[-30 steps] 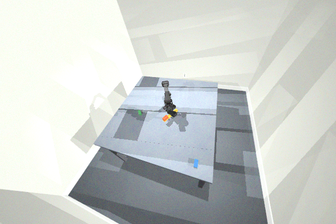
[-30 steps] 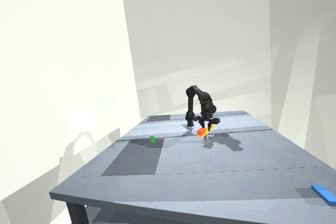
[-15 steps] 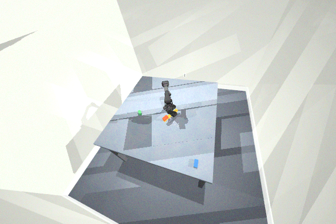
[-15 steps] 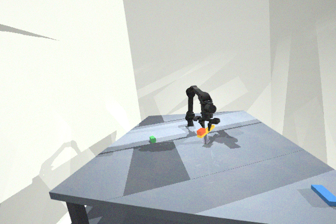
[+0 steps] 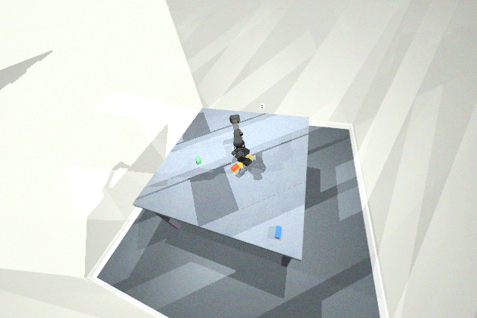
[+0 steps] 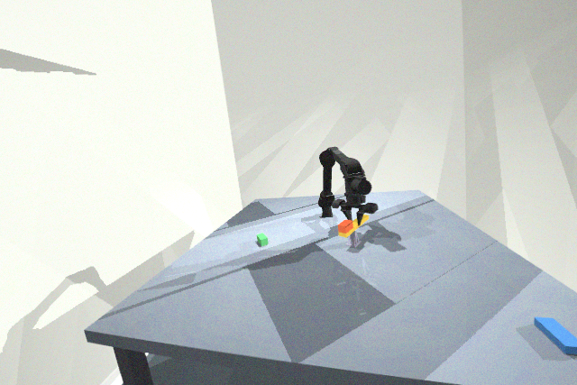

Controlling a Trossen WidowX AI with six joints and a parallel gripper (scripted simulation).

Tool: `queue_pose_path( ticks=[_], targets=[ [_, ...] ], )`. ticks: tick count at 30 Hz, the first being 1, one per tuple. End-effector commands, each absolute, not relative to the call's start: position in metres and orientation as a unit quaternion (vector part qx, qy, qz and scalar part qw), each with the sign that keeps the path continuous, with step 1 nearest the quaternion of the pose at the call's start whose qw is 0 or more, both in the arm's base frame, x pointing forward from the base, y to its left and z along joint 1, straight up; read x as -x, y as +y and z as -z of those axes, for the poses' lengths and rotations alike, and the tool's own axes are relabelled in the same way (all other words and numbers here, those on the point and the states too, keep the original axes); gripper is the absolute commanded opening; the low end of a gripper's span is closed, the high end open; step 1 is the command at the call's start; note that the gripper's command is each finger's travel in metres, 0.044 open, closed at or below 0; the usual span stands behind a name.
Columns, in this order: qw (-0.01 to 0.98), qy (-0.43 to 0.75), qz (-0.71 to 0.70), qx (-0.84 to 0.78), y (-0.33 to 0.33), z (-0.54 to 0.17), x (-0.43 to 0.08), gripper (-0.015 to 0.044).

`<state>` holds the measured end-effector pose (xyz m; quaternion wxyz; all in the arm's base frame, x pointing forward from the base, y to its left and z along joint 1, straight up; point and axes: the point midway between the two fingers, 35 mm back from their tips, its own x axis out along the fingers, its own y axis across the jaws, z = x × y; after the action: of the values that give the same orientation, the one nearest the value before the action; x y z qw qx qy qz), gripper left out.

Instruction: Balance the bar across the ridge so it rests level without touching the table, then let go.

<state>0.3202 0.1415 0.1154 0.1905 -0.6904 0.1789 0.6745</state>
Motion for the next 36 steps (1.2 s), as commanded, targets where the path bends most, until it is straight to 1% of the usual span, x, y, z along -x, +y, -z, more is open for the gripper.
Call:
queue_pose_path(
  ticks=[1,15,21,22,36],
  targets=[
    [0.191,0.179,-0.675,0.69,0.1415,-0.1154,-0.3202,0.0],
    [0.191,0.179,-0.675,0.69,0.1415,-0.1154,-0.3202,0.0],
    [0.191,0.179,-0.675,0.69,0.1415,-0.1154,-0.3202,0.0157],
    [0.191,0.179,-0.675,0.69,0.1415,-0.1154,-0.3202,0.0167],
    [0.191,0.179,-0.675,0.69,0.1415,-0.1154,-0.3202,0.0168]
  ],
)
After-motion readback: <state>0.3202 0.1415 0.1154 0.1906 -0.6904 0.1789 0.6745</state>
